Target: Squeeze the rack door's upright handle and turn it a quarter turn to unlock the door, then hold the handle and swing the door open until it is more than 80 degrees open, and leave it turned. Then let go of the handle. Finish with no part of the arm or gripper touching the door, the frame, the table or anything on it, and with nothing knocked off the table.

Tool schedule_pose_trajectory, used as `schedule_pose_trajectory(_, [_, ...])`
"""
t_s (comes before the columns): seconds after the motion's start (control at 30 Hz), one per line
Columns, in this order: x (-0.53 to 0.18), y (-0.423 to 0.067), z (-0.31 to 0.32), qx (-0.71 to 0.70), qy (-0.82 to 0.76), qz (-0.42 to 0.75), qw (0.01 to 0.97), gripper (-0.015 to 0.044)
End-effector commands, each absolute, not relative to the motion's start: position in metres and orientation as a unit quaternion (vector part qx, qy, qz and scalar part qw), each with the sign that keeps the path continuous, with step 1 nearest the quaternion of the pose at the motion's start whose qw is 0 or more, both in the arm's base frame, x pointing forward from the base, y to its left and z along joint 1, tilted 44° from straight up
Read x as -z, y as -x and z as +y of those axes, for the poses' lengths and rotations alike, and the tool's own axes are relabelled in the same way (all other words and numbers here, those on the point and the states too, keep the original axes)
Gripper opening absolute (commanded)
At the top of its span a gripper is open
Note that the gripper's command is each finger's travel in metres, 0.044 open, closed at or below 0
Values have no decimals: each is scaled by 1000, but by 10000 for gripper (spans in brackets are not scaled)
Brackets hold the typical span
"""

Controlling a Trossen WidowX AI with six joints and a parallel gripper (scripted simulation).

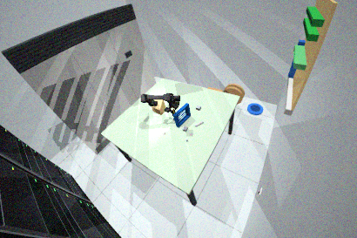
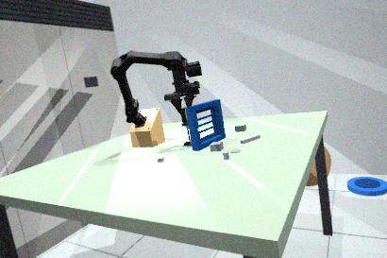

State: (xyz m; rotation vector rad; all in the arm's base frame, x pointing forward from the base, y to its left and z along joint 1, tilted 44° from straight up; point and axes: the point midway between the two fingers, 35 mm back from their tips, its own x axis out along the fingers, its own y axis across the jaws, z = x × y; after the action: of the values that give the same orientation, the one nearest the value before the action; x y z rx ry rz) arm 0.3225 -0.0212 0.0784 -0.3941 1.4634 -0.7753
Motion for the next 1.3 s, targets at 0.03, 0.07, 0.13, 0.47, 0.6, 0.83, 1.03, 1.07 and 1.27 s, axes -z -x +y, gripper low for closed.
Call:
schedule_pose_trajectory(0.03, [-73, -321, -28, 343, 177, 647, 658, 297])
schedule_pose_trajectory(0.07, [-72, -321, -29, 343, 177, 647, 658, 297])
schedule_pose_trajectory(0.13, [-69, -320, -31, 343, 177, 647, 658, 297])
schedule_pose_trajectory(0.47, [-63, -319, -37, 344, 177, 646, 658, 218])
schedule_pose_trajectory(0.6, [-63, -319, -37, 344, 177, 646, 658, 113])
schedule_pose_trajectory(0.83, [-63, -319, -37, 344, 177, 646, 658, 67])
schedule_pose_trajectory(1.03, [-63, -319, -37, 344, 177, 646, 658, 27])
schedule_pose_trajectory(1.07, [-63, -319, -37, 344, 177, 646, 658, 25])
schedule_pose_trajectory(1.27, [-63, -318, -37, 383, 137, 624, 667, 25])
